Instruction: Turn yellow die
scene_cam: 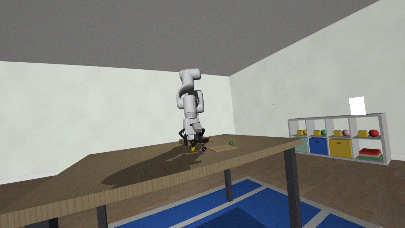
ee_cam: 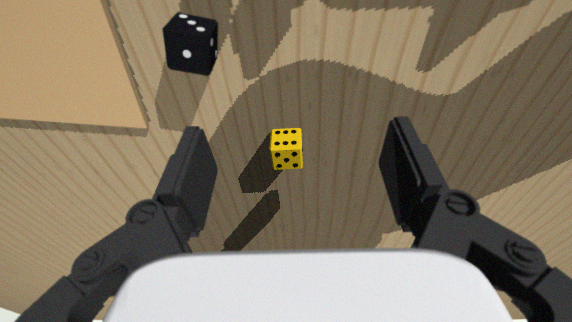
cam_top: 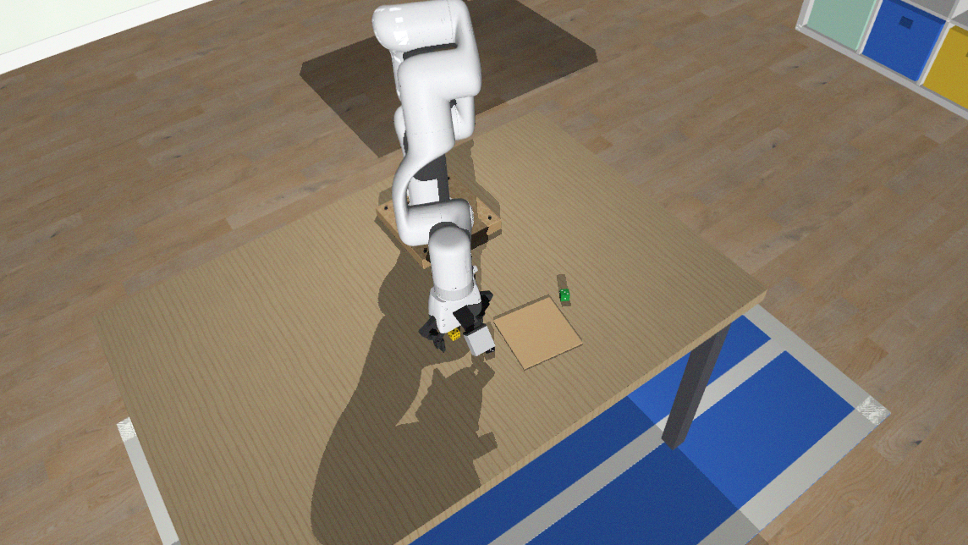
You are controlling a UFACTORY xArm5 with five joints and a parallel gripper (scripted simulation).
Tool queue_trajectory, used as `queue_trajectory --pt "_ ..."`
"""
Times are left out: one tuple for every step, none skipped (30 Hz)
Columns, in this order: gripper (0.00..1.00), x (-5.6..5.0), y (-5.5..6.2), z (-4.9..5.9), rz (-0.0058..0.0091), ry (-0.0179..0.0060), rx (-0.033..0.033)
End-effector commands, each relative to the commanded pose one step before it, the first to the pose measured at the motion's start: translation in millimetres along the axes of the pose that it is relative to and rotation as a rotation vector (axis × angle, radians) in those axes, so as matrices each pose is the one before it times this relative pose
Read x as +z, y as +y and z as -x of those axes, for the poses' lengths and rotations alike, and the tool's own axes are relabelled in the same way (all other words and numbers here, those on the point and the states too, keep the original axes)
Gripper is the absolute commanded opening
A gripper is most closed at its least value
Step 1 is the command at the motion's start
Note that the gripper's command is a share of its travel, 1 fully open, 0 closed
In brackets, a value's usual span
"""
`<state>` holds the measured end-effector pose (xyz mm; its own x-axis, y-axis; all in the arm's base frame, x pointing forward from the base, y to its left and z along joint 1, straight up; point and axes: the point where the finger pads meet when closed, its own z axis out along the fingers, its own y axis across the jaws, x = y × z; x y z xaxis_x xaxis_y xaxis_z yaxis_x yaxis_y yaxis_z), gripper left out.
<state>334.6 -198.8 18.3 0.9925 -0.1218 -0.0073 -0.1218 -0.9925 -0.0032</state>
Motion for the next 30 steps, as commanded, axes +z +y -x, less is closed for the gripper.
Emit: queue_trajectory --pt "1.0 -0.83 0.47 -1.08 0.00117 0.00271 0.0" --pt "1.0 0.0 0.0 0.0 0.0 0.0 0.0" --pt "1.0 0.0 0.0 0.0 0.0 0.0 0.0" --pt "1.0 0.0 0.0 0.0 0.0 0.0 0.0" --pt "1.0 0.0 0.0 0.0 0.0 0.0 0.0" --pt "1.0 0.0 0.0 0.0 0.0 0.0 0.0" --pt "1.0 0.0 0.0 0.0 0.0 0.0 0.0" --pt "1.0 0.0 0.0 0.0 0.0 0.0 0.0" --pt "1.0 0.0 0.0 0.0 0.0 0.0 0.0" --pt "1.0 0.0 0.0 0.0 0.0 0.0 0.0" --pt "1.0 0.0 0.0 0.0 0.0 0.0 0.0" --pt "1.0 0.0 0.0 0.0 0.0 0.0 0.0" --pt "1.0 0.0 0.0 0.0 0.0 0.0 0.0" --pt "1.0 0.0 0.0 0.0 0.0 0.0 0.0" --pt "1.0 0.0 0.0 0.0 0.0 0.0 0.0" --pt "1.0 0.0 0.0 0.0 0.0 0.0 0.0" --pt "1.0 0.0 0.0 0.0 0.0 0.0 0.0" --pt "1.0 0.0 0.0 0.0 0.0 0.0 0.0" --pt "1.0 0.0 0.0 0.0 0.0 0.0 0.0" --pt "1.0 0.0 0.0 0.0 0.0 0.0 0.0" --pt "1.0 0.0 0.0 0.0 0.0 0.0 0.0" --pt "1.0 0.0 0.0 0.0 0.0 0.0 0.0" --pt "1.0 0.0 0.0 0.0 0.0 0.0 0.0" --pt "1.0 0.0 0.0 0.0 0.0 0.0 0.0" --pt "1.0 0.0 0.0 0.0 0.0 0.0 0.0" --pt "1.0 0.0 -0.03 -0.06 0.0 0.0 0.0" --pt "1.0 0.0 -0.21 -0.36 0.00001 0.00001 0.0" --pt "1.0 0.0 -0.52 -0.89 0.00002 0.00001 -0.00001" --pt "1.0 0.01 -0.93 -1.58 0.00003 0.00002 -0.00001" --pt "1.0 0.02 -1.41 -2.36 0.00005 0.00004 -0.00001"
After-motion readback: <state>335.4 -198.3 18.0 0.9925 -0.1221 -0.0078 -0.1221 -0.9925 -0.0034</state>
